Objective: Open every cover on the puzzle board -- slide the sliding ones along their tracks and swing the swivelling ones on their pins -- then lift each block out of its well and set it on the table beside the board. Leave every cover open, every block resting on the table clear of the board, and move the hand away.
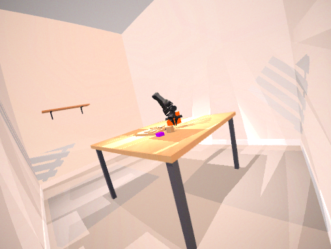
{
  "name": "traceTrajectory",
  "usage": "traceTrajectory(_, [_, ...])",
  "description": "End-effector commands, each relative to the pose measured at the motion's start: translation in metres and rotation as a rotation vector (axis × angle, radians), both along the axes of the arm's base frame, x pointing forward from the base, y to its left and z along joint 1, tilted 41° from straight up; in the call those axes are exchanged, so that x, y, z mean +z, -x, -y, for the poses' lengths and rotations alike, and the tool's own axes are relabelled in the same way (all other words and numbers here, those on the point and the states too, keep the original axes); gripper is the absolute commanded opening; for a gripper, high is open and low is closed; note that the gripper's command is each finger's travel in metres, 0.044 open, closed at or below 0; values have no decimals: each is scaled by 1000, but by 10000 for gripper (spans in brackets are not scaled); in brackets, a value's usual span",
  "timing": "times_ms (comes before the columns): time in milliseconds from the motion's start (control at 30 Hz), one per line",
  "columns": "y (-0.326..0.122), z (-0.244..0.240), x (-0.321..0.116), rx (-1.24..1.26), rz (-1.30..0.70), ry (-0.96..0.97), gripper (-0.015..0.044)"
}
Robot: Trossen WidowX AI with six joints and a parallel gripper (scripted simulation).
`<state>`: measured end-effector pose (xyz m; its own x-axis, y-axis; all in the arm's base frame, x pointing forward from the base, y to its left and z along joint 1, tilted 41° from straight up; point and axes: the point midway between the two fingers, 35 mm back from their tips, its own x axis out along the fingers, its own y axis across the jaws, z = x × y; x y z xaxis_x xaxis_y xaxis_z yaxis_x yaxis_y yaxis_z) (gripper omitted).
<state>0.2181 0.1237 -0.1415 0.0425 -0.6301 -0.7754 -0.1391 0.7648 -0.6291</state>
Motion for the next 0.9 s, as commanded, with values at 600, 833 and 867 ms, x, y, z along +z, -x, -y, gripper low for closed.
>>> traceTrajectory(600, [2,14,-13,-1,-3,5,211])
traceTrajectory(833, [2,14,-13,-1,-3,5,395])
traceTrajectory(867, [2,13,-12,-1,-3,5,421])
